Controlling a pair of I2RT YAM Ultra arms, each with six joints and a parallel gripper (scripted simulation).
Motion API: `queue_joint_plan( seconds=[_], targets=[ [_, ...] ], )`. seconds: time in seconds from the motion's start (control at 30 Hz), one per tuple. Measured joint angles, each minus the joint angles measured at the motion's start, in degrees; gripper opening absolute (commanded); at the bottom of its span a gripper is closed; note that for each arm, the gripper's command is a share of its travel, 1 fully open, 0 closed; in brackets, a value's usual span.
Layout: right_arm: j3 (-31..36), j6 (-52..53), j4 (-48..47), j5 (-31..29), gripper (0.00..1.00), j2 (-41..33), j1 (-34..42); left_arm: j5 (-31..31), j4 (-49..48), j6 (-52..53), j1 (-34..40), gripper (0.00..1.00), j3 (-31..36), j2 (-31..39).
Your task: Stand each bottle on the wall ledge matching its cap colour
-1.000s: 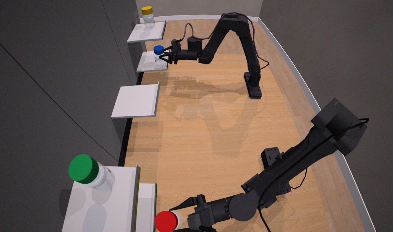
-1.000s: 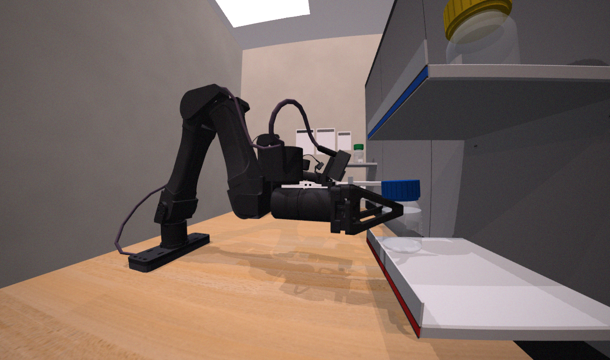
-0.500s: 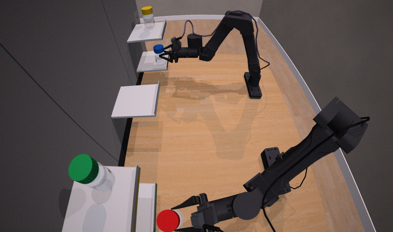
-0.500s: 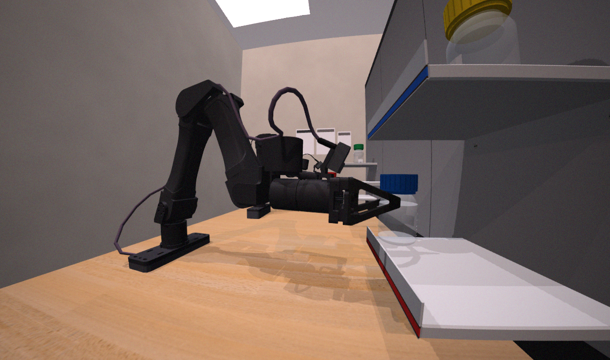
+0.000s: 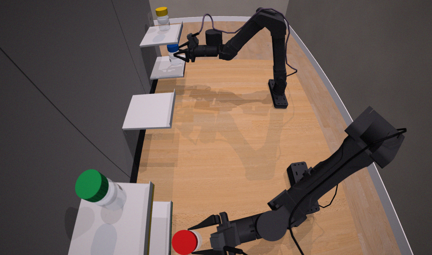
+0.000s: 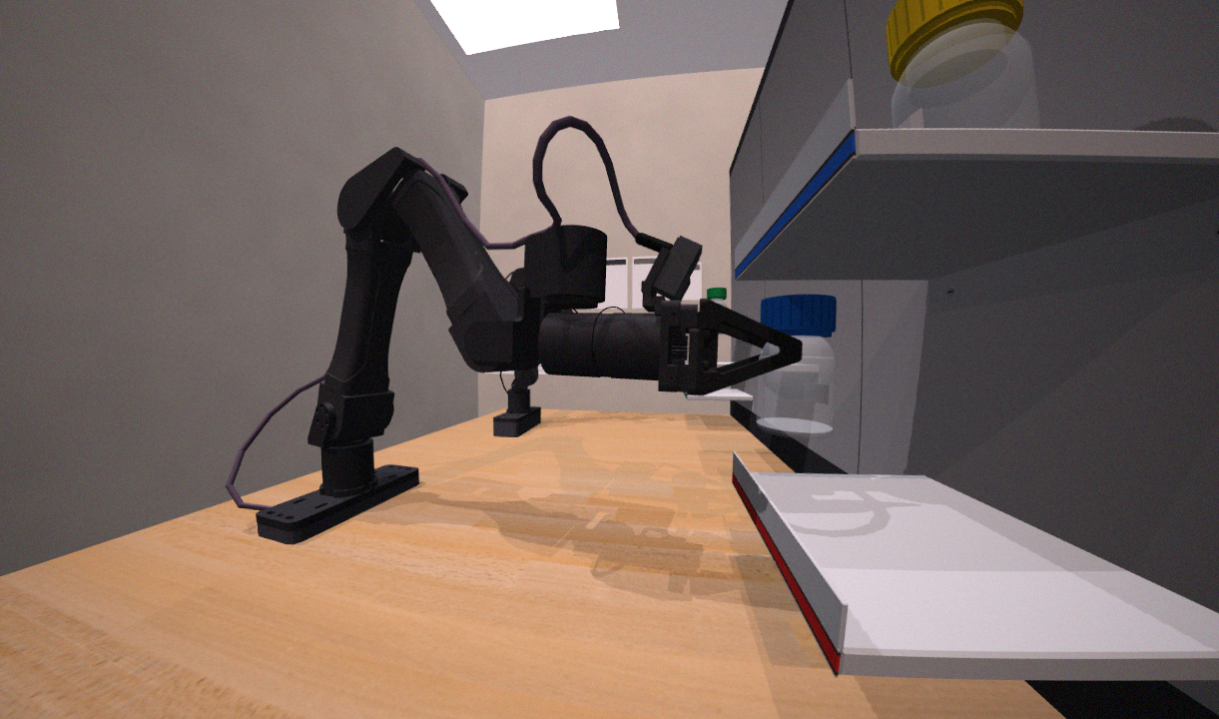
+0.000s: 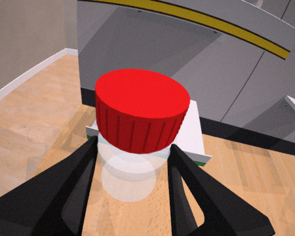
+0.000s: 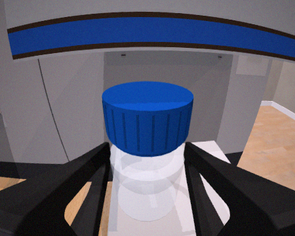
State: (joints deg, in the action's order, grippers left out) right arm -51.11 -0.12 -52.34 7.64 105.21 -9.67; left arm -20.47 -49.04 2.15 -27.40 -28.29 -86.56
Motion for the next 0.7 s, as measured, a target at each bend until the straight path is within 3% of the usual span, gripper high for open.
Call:
queue_joint_plan(
  seconds=[0.7],
  targets=[
    [3.1,0.0,-0.1,0.0,0.49,-1.4,-0.7,0.0,0.0,0.0,0.0,0.5,0.0,0.0]
  ],
)
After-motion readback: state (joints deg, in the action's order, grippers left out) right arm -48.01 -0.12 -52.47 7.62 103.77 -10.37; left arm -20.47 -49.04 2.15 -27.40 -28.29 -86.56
